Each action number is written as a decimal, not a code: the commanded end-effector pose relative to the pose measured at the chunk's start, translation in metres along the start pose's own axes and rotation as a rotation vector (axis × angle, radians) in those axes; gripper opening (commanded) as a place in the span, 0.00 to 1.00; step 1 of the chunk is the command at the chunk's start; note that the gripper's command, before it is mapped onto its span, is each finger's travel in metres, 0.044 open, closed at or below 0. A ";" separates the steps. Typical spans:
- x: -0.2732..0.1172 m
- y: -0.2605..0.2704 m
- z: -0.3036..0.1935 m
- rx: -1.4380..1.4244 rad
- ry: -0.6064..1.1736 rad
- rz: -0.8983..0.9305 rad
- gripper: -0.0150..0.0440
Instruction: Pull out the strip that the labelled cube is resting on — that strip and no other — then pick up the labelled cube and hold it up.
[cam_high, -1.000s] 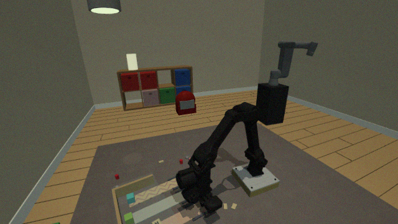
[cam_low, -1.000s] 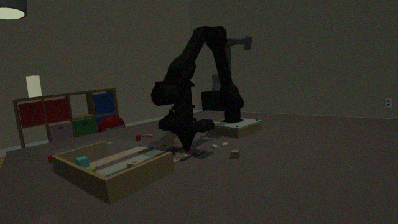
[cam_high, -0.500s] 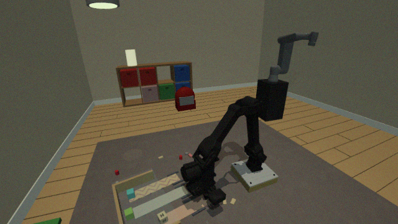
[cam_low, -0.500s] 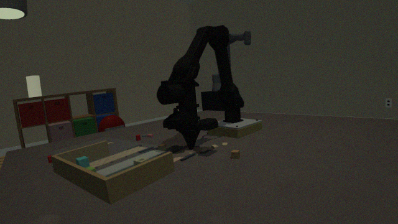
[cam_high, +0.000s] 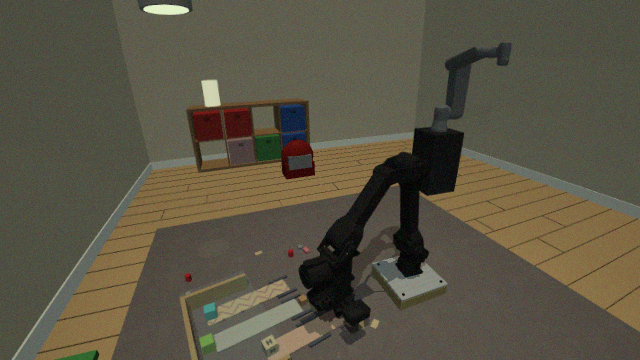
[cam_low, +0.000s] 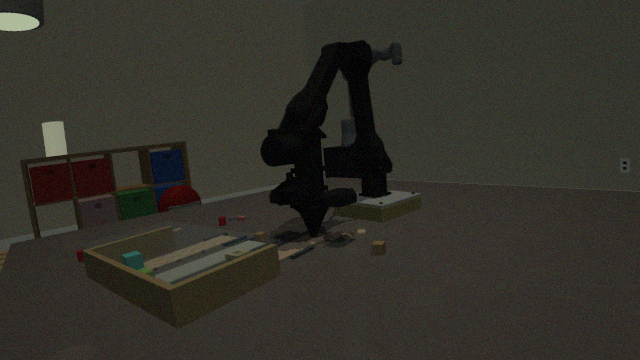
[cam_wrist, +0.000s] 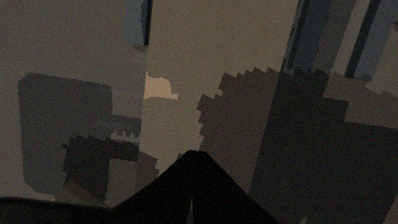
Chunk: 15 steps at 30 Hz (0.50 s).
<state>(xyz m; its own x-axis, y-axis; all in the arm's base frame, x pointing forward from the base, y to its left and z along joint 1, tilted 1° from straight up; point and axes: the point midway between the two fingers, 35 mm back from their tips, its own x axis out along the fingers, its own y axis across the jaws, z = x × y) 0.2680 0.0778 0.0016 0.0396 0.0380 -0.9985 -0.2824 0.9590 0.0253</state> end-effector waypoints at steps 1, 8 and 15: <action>0.006 -0.001 -0.014 0.000 0.031 -0.004 0.25; 0.006 -0.001 -0.025 0.000 0.032 -0.004 0.25; 0.005 -0.001 -0.034 0.000 0.033 -0.004 0.25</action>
<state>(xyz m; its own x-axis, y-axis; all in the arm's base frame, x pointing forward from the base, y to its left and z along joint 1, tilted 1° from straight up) 0.2477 0.0717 0.0009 0.0392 0.0378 -0.9985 -0.2807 0.9595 0.0253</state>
